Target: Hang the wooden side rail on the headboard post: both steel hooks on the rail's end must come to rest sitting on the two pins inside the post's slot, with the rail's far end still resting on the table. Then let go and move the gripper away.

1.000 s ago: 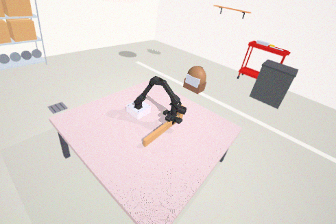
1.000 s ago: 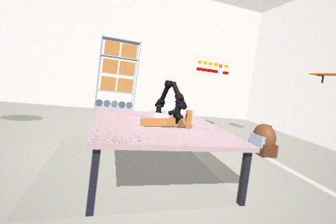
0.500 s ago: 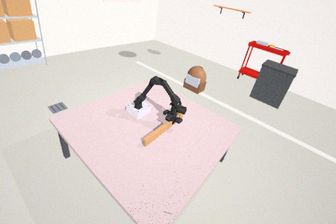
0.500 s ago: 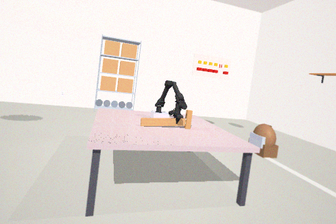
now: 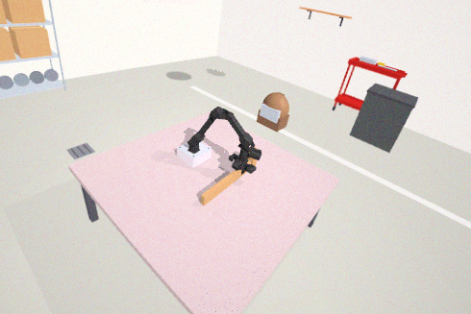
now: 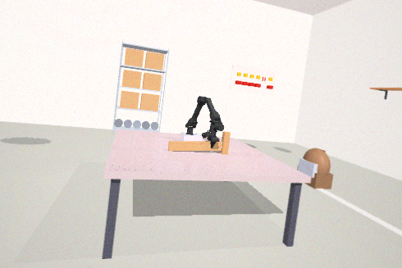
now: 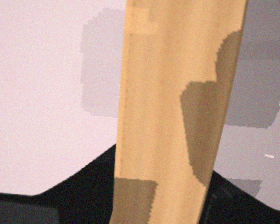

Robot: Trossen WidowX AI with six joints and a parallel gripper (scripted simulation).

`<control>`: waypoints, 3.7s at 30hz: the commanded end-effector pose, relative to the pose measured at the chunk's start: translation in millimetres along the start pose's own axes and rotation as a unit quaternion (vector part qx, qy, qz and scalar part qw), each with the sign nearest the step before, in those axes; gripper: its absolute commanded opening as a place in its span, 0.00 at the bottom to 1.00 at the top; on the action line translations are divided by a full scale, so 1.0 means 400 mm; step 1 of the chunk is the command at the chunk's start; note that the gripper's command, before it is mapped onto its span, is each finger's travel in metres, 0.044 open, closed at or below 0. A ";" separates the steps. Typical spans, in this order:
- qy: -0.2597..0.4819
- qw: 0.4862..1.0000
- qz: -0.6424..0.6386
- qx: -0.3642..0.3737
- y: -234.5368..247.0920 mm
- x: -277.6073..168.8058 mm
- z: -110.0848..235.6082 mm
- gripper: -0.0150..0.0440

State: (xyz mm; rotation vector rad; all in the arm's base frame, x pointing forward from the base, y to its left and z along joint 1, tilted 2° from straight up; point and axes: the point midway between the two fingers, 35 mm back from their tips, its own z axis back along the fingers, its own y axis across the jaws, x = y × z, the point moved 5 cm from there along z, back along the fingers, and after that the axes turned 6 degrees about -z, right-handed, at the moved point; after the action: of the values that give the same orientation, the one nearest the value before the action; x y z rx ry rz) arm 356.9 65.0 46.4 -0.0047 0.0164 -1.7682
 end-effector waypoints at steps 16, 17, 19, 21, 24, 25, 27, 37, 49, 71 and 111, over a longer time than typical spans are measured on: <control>0.002 1.000 -0.001 0.004 0.004 -0.007 0.009 0.25; 0.002 1.000 -0.001 0.004 0.004 -0.007 0.009 0.25; 0.002 1.000 -0.001 0.004 0.003 -0.008 0.008 0.25; 0.002 1.000 -0.001 0.004 0.003 -0.008 0.008 0.25; 0.002 1.000 -0.001 0.004 0.002 -0.009 0.007 0.25; 0.002 1.000 -0.001 0.004 0.002 -0.009 0.007 0.25; 0.002 1.000 -0.001 0.004 0.002 -0.010 0.006 0.25; 0.002 1.000 -0.001 0.004 0.004 -0.013 0.006 0.25; 0.002 1.000 -0.001 0.004 0.002 -0.015 0.008 0.25; 0.002 1.000 -0.001 0.004 0.002 -0.015 -0.001 0.25; 0.002 1.000 -0.001 0.004 0.002 -0.015 -0.018 0.25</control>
State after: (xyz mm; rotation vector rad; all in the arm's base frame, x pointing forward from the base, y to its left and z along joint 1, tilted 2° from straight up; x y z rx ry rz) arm 358.0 70.6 39.3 -0.0013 0.0121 -1.7720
